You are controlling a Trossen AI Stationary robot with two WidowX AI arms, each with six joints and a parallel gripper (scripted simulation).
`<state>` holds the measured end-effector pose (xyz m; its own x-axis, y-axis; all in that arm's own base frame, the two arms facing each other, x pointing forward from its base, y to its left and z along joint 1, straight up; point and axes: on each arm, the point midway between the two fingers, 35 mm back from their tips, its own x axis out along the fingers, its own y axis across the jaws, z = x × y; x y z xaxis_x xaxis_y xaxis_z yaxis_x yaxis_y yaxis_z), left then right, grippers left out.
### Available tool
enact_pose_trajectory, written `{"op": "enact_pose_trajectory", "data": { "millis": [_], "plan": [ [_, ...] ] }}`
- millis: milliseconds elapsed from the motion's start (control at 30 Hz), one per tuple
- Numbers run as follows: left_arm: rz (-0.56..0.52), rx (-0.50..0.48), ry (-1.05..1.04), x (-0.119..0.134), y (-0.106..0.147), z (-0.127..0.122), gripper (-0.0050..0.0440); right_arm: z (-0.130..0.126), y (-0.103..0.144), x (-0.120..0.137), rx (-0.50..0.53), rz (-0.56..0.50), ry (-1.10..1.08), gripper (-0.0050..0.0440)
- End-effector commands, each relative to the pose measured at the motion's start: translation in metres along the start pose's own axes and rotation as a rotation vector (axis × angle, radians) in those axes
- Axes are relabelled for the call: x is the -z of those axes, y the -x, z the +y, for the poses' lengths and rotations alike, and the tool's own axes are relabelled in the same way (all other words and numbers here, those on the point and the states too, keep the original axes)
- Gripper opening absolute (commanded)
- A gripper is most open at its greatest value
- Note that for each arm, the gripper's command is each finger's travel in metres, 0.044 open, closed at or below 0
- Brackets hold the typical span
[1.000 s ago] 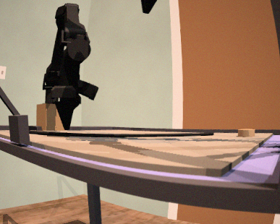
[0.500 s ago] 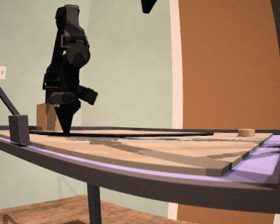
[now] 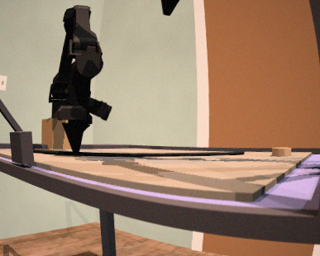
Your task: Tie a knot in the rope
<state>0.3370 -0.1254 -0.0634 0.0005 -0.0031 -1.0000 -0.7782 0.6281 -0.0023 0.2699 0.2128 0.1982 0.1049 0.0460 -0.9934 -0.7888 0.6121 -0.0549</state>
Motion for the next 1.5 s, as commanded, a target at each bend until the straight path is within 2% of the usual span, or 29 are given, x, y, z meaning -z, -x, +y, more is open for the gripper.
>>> {"op": "enact_pose_trajectory", "data": {
  "millis": [0,667,933,1467],
  "plan": [
    [-0.010,0.021,0.004,-0.002,0.007,-0.005,0.0030,0.000,0.007,-0.001,0.002,-0.022,-0.003,0.0085],
    [-0.010,0.021,0.004,-0.002,0.009,-0.005,0.0030,0.000,0.007,-0.001,0.002,-0.022,-0.003,0.0085],
    [-0.009,0.021,0.004,0.012,0.008,-0.005,0.0030,0.000,0.007,-0.001,0.002,-0.022,-0.003,0.0085],
    [-0.009,0.021,0.004,0.012,0.008,-0.005,0.0030,0.000,0.007,-0.001,0.002,-0.022,-0.003,0.0085]
  ]
}}
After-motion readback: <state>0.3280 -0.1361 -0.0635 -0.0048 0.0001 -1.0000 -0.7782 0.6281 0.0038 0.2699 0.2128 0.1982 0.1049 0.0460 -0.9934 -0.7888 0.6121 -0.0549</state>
